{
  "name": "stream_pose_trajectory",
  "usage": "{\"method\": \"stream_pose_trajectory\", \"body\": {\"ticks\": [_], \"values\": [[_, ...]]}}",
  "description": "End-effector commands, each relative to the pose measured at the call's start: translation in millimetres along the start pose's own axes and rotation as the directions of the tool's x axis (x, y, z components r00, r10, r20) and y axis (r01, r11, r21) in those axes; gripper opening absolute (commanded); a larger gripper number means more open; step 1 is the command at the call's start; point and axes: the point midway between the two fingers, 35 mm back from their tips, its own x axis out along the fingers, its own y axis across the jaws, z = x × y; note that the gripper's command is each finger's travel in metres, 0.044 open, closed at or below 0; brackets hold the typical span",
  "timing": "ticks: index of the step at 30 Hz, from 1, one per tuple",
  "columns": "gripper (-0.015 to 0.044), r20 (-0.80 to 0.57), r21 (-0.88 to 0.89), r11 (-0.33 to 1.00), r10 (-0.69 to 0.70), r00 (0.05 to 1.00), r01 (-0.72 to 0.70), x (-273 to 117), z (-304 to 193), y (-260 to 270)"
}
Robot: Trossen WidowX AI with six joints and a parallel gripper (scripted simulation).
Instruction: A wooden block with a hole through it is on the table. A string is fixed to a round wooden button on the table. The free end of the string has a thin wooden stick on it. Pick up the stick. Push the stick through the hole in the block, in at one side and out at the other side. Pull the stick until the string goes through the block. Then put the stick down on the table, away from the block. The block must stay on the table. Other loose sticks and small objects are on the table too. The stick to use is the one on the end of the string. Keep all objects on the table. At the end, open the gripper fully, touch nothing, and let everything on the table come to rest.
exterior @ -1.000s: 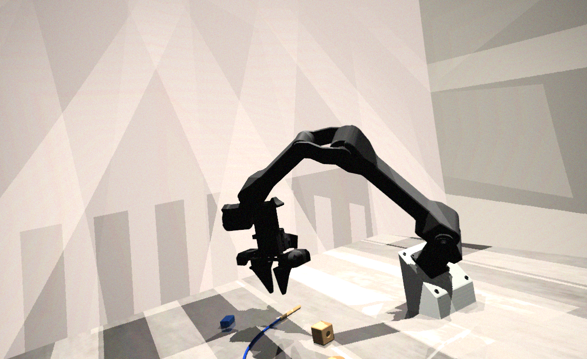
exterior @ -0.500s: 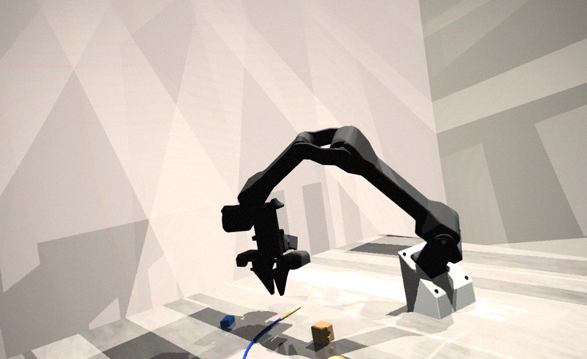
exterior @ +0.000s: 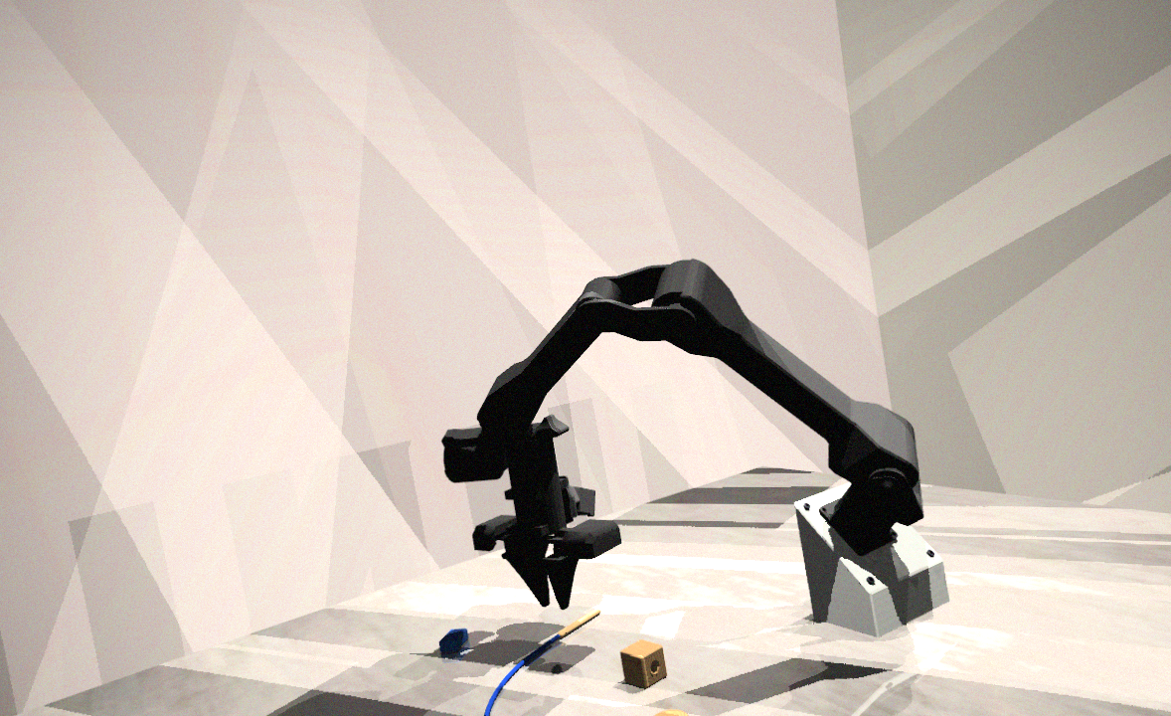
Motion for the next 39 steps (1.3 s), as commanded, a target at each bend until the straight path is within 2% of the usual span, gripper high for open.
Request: {"method": "stream_pose_trajectory", "body": {"ticks": [1,16,25,30,39], "values": [[0.0125,-0.002,0.011,1.000,-0.012,1.000,0.012,10,2,-1],[0.0125,-0.003,0.011,1.000,-0.013,1.000,0.013,34,2,-3],[0.0125,-0.003,0.011,1.000,-0.013,1.000,0.013,35,2,-3],[0.0000,0.001,0.003,1.000,-0.009,1.000,0.009,33,2,-3],[0.0000,0.001,0.003,1.000,-0.009,1.000,0.009,32,2,-3]]}}
